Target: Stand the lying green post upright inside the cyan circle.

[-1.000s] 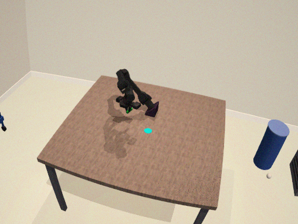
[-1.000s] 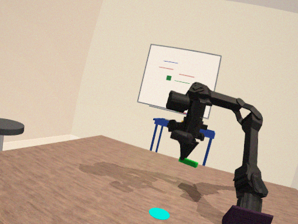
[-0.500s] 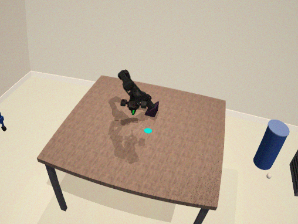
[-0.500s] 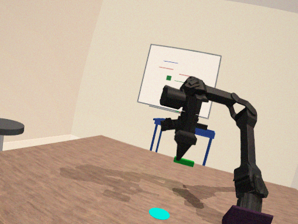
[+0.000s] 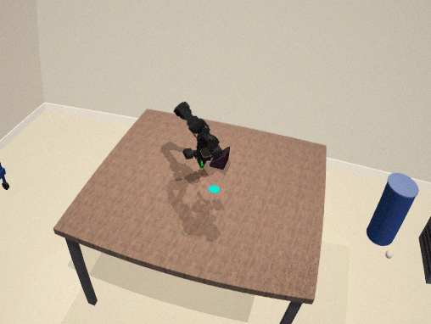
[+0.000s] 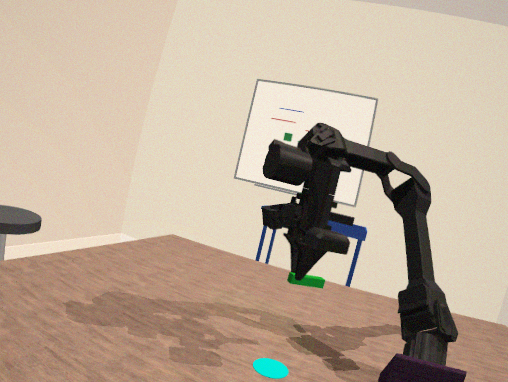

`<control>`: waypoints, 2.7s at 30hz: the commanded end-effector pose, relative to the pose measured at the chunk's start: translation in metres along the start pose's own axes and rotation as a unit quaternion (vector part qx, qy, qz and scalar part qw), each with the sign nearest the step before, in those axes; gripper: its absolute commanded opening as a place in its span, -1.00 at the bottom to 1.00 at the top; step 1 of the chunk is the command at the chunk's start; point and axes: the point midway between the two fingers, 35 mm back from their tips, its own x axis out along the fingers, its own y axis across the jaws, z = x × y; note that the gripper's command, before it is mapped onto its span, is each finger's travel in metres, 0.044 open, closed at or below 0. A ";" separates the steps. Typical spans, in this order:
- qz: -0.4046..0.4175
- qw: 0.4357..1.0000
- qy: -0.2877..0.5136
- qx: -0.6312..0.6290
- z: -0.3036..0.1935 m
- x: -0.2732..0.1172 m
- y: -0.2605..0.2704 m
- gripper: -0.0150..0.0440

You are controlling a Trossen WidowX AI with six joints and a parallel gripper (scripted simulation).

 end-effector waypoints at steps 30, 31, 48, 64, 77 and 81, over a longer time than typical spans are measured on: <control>0.020 0.956 0.001 -0.294 0.032 0.001 0.067 -0.42; 0.024 0.956 0.000 -0.293 0.031 0.002 0.067 -0.42; 0.082 0.954 -0.029 -0.288 0.026 0.011 0.069 -0.42; 0.131 0.948 -0.062 -0.283 0.022 0.017 0.070 -0.42; 0.168 0.941 -0.093 -0.279 0.020 0.021 0.071 -0.42; 0.178 0.938 -0.103 -0.278 0.020 0.023 0.072 -0.42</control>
